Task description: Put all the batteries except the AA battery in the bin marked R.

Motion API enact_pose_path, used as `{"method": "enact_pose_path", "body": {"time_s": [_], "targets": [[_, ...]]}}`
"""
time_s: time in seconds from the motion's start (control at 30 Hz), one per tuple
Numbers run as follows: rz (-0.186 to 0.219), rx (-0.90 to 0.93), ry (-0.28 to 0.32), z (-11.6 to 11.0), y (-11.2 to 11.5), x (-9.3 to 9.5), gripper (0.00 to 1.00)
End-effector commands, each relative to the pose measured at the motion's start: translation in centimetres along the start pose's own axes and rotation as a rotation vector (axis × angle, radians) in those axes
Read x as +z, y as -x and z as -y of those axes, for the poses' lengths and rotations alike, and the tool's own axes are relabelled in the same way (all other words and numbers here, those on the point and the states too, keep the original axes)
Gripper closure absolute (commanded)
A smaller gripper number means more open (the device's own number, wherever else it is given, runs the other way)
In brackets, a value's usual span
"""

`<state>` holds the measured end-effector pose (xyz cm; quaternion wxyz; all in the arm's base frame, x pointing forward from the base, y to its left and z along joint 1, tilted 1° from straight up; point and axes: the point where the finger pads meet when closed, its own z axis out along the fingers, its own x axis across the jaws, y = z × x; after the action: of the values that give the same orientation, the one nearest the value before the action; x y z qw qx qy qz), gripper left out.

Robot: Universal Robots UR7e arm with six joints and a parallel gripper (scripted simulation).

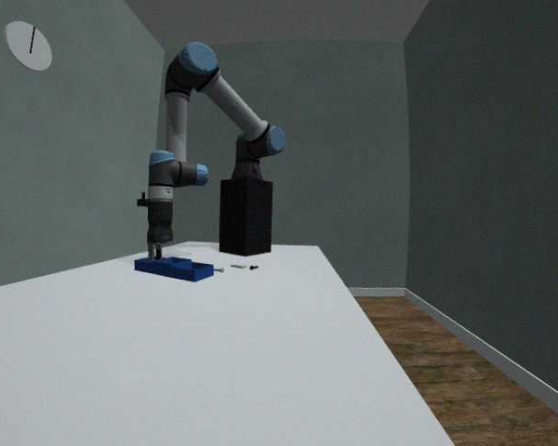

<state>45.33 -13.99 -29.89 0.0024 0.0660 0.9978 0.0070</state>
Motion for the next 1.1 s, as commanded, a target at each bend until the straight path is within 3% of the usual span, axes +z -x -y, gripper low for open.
{"method": "enact_pose_path", "body": {"time_s": [0.0, 0.83, 1.07], "targets": [[0.001, 0.0, -0.001, 0.0, 0.1, -0.2, 0.46], [0.001, 0.0, -0.001, 0.0, 0.1, -3.5, 0.46], [0.001, 0.0, -0.001, 0.0, 0.0, -3.5, 0.46]]}}
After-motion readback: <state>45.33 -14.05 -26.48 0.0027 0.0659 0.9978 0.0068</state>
